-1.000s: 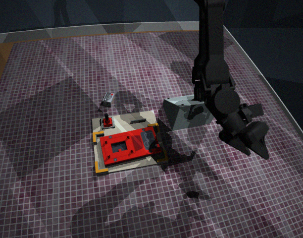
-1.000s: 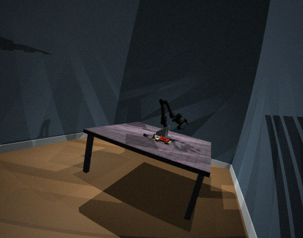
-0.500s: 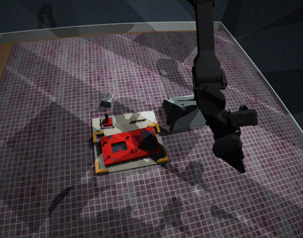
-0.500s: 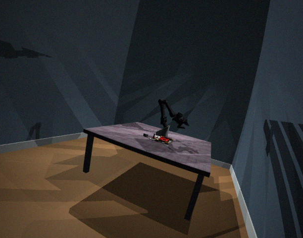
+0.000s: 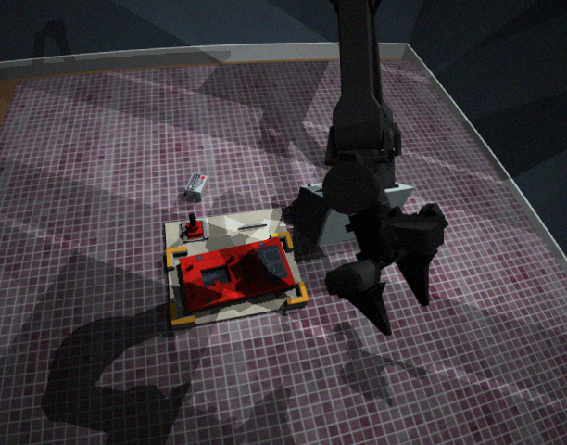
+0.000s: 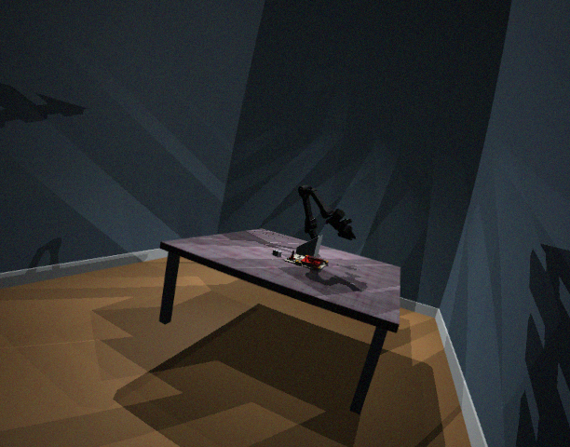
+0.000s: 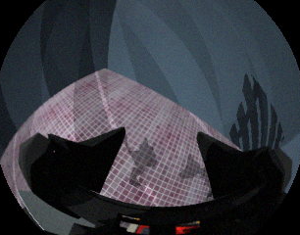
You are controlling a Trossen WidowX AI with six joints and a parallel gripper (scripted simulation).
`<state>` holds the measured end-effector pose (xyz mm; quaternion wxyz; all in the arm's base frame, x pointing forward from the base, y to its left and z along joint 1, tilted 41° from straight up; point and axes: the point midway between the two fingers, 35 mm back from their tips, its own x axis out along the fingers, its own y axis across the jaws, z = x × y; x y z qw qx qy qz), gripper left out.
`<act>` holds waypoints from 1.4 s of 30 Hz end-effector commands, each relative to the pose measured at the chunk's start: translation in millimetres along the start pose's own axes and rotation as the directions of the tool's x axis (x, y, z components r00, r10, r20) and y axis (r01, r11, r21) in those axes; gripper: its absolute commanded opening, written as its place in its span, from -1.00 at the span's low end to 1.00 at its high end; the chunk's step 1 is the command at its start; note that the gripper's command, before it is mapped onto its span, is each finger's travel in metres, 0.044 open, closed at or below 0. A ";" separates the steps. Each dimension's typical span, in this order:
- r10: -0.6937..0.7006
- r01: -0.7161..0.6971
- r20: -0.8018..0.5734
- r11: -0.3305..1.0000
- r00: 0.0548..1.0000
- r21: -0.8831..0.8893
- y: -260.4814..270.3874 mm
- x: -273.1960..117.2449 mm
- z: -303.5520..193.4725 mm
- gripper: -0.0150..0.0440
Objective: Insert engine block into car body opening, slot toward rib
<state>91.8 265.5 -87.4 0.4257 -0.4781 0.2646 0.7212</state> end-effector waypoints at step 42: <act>-0.167 0.423 -0.408 0.068 0.898 0.903 -110.6 -101.8 -107.9 1.00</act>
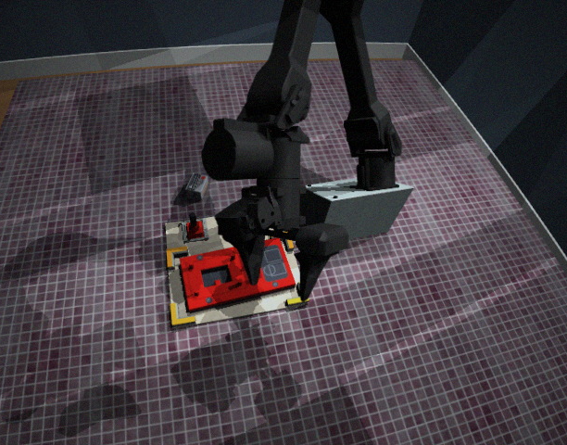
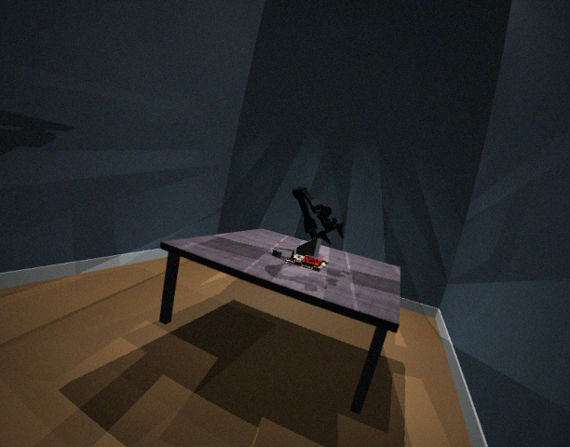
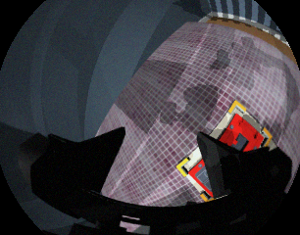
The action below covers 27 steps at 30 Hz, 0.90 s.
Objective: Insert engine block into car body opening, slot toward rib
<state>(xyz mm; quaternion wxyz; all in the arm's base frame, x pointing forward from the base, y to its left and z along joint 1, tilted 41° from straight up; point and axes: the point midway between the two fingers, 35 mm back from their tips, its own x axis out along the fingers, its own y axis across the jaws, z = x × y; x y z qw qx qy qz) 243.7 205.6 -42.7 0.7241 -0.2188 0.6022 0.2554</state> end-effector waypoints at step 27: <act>-0.284 0.249 -0.107 0.528 0.953 0.812 -116.2 -54.9 12.2 1.00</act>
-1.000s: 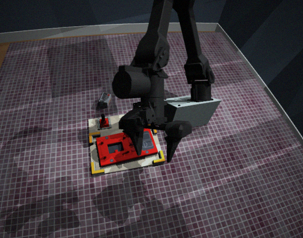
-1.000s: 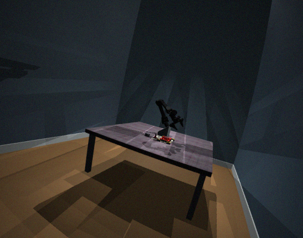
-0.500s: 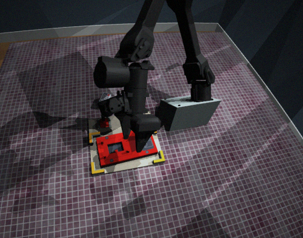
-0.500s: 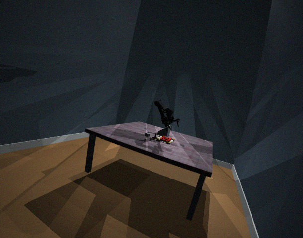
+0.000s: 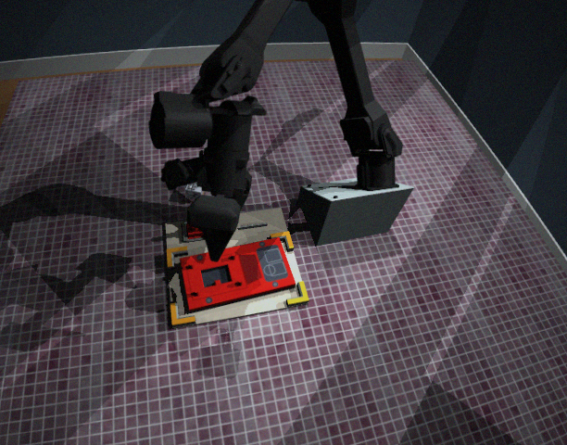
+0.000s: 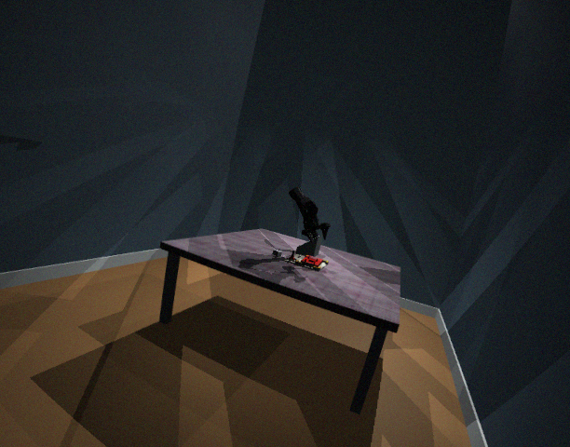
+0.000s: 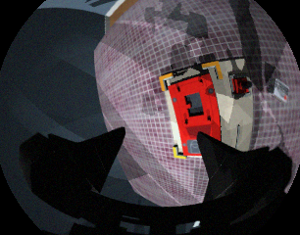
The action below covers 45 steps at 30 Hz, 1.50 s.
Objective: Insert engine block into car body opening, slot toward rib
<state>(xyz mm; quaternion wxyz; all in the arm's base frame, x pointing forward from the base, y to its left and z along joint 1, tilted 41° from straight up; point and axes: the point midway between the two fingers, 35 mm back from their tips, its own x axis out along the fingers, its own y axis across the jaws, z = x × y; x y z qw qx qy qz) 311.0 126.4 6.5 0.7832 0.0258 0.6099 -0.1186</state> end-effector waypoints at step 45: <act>-0.498 0.000 0.008 0.016 0.867 1.000 -171.9 -86.4 98.9 1.00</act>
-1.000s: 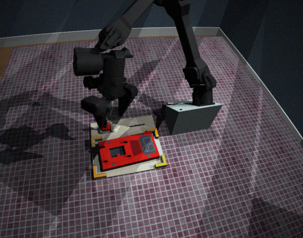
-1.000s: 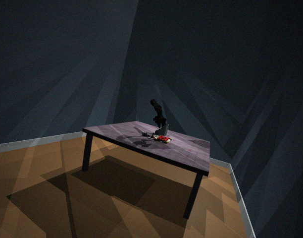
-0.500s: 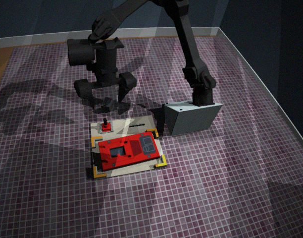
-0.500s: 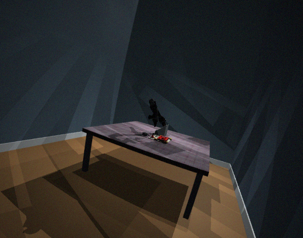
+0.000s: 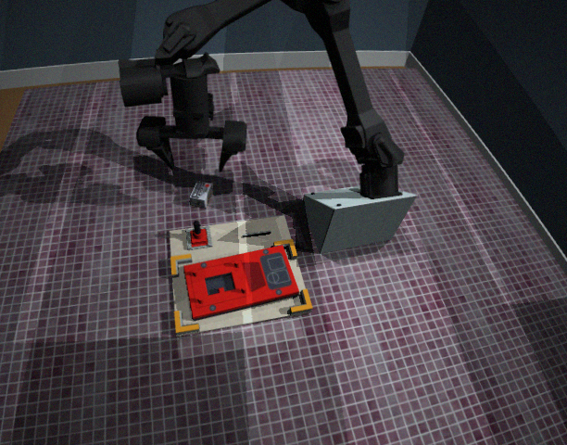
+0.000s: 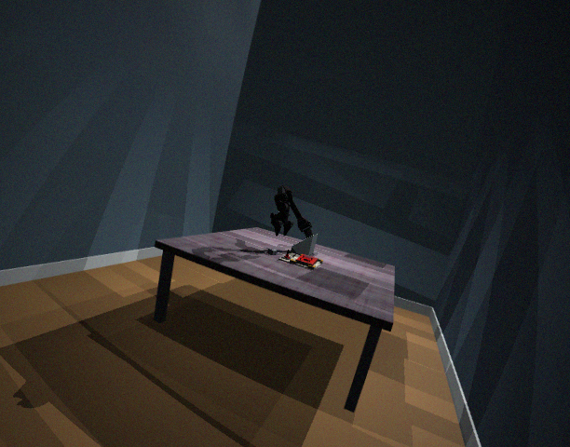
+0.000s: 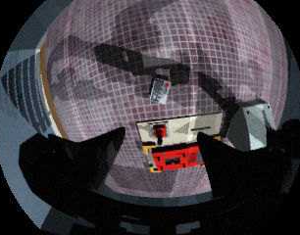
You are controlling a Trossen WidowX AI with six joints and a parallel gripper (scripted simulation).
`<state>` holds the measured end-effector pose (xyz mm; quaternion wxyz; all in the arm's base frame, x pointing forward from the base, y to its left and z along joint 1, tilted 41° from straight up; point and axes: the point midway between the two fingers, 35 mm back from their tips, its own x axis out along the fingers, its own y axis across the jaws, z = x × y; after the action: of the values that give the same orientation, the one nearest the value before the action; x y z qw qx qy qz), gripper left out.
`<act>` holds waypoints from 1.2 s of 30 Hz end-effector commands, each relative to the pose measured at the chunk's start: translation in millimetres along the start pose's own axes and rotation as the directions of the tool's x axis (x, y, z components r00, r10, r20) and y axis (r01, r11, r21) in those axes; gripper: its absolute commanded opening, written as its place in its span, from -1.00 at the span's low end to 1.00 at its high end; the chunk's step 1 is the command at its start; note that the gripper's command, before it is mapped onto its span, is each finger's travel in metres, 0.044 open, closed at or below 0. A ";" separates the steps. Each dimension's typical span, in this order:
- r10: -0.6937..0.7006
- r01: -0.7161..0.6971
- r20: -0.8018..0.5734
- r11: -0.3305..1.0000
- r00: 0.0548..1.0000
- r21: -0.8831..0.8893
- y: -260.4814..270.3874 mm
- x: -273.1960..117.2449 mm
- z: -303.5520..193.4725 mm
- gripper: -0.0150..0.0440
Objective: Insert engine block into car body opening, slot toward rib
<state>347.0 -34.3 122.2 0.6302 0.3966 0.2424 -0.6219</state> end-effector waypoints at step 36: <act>-0.017 0.001 0.076 0.978 0.997 0.211 4.3 96.9 38.6 1.00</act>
<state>355.4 -120.0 72.7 0.5910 0.4372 0.1495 -0.6612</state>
